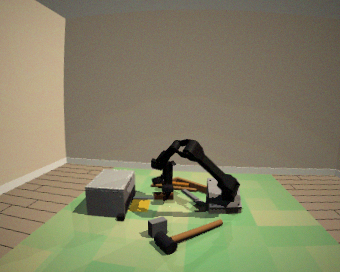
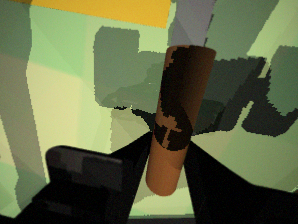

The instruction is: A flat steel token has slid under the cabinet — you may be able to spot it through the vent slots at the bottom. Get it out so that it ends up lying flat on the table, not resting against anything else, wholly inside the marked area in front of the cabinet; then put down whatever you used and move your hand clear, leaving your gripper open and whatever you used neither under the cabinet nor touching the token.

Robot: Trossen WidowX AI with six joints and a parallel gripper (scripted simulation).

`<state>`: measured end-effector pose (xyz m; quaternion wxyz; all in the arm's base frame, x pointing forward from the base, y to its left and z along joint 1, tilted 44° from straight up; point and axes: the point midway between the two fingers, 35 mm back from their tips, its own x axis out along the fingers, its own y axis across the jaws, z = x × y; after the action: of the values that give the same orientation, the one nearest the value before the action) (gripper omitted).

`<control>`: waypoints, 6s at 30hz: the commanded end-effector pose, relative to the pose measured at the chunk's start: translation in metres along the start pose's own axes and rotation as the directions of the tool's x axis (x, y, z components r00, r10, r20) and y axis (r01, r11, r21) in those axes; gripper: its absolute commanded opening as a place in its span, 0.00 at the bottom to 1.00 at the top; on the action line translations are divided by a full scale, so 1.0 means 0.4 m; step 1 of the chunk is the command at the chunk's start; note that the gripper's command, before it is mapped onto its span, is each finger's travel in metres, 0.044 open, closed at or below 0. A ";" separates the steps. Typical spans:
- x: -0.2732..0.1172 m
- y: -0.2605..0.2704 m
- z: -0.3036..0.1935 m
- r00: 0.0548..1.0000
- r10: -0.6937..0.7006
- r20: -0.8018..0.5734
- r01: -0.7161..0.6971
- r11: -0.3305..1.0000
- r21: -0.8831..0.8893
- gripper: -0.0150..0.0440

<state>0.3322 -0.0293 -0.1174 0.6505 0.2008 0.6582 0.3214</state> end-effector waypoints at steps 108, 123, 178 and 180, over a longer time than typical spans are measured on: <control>0.002 0.117 0.188 1.000 -0.001 0.002 0.001 1.000 -0.002 0.25; 0.002 0.124 0.174 1.000 -0.001 0.001 0.001 1.000 -0.002 0.25; 0.004 0.123 0.042 1.000 -0.002 -0.001 0.002 1.000 0.000 0.25; 0.004 0.123 0.036 1.000 -0.002 -0.001 0.002 1.000 0.000 0.25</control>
<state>0.3443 0.0100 -0.0830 0.6515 0.2009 0.6579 0.3200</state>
